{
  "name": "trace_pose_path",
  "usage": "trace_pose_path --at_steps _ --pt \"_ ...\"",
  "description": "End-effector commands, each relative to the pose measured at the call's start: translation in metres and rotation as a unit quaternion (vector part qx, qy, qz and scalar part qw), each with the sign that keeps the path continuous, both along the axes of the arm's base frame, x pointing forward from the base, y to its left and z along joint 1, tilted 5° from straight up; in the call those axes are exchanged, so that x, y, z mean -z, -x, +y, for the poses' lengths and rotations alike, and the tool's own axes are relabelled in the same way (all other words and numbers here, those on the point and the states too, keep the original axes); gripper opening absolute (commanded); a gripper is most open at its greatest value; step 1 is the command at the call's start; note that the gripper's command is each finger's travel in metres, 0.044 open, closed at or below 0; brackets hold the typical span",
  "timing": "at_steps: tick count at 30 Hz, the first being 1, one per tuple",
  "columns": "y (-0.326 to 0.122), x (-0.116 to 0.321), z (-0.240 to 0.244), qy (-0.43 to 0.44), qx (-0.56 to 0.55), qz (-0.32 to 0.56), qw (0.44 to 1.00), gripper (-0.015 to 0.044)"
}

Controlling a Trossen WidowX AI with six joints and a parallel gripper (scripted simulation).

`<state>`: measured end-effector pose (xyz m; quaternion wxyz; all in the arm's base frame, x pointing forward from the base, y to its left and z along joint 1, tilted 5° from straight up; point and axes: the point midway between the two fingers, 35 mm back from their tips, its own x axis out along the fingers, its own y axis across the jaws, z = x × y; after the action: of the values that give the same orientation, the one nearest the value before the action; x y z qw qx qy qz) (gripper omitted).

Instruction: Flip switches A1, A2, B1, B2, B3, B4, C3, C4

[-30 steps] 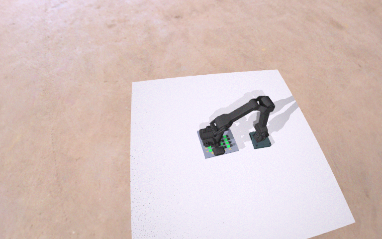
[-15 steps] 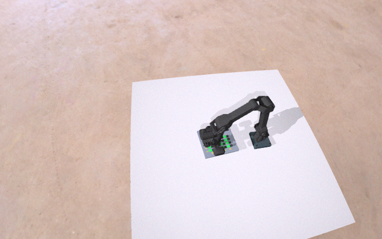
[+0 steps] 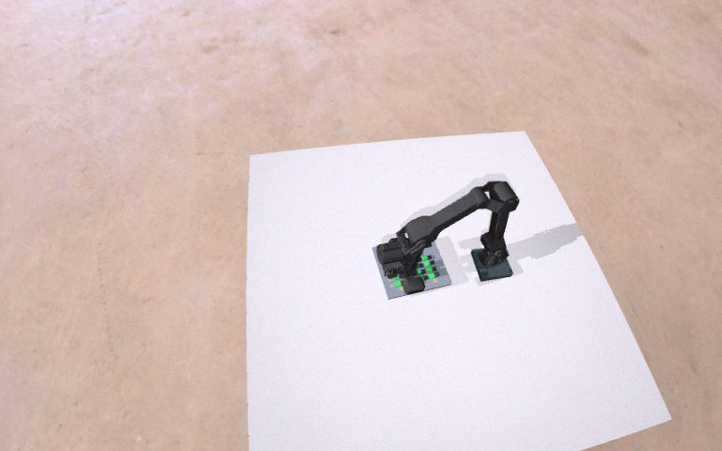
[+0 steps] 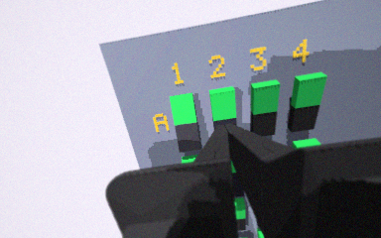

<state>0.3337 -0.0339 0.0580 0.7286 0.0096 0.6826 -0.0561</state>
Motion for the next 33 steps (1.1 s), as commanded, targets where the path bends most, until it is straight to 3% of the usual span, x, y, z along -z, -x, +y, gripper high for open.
trace_pose_path --at_steps 1,8,19,23,33 --pt "0.0 -0.002 0.0 0.0 0.0 0.0 1.0 0.0" --pt "0.002 -0.064 0.004 0.001 -0.001 0.014 1.0 0.0" --pt "0.021 -0.062 0.029 0.0 -0.001 0.015 1.0 0.0" --pt "0.019 -0.029 0.027 -0.001 -0.001 0.027 1.0 0.0" --pt "0.019 -0.017 0.026 -0.001 0.0 0.028 1.0 0.0"
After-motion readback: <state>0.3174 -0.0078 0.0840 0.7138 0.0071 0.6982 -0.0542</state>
